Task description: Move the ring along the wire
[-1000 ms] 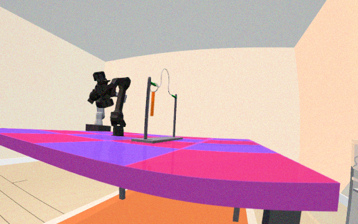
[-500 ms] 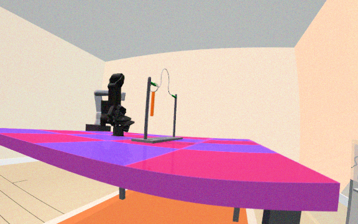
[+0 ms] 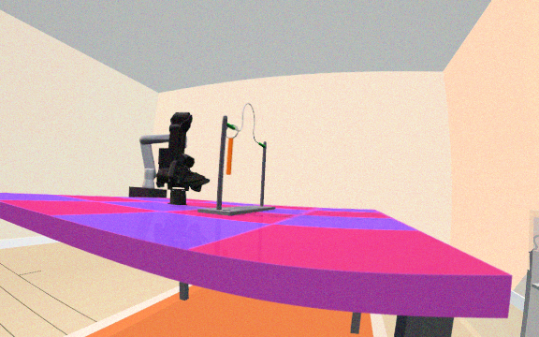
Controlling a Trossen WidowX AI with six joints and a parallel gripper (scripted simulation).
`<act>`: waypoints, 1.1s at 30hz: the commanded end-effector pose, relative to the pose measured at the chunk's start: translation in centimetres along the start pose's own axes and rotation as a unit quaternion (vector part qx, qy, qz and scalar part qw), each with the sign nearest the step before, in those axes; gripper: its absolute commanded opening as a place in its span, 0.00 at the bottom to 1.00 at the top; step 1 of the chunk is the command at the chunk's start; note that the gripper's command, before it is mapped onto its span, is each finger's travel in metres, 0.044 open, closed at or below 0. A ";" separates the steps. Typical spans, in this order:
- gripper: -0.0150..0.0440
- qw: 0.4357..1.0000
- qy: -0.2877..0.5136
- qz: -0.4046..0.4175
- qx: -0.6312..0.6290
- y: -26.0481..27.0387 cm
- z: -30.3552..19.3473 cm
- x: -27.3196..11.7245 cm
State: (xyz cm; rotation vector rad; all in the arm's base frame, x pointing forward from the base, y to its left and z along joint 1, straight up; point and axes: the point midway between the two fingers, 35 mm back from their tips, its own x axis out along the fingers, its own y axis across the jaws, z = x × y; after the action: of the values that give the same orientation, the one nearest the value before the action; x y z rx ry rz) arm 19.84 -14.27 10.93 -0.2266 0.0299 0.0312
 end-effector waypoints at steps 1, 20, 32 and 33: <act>0.53 0.999 -0.005 -0.006 0.038 -0.6 1.4 1.2; 0.53 0.994 -0.019 -0.012 0.107 -1.0 3.6 4.1; 0.53 0.994 -0.019 -0.012 0.107 -1.3 3.7 5.9; 0.53 0.994 -0.019 -0.012 0.107 -1.3 3.8 6.0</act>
State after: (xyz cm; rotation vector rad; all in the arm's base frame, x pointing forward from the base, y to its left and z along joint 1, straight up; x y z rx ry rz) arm 25.42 -14.30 14.48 -0.0092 -0.0038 0.0109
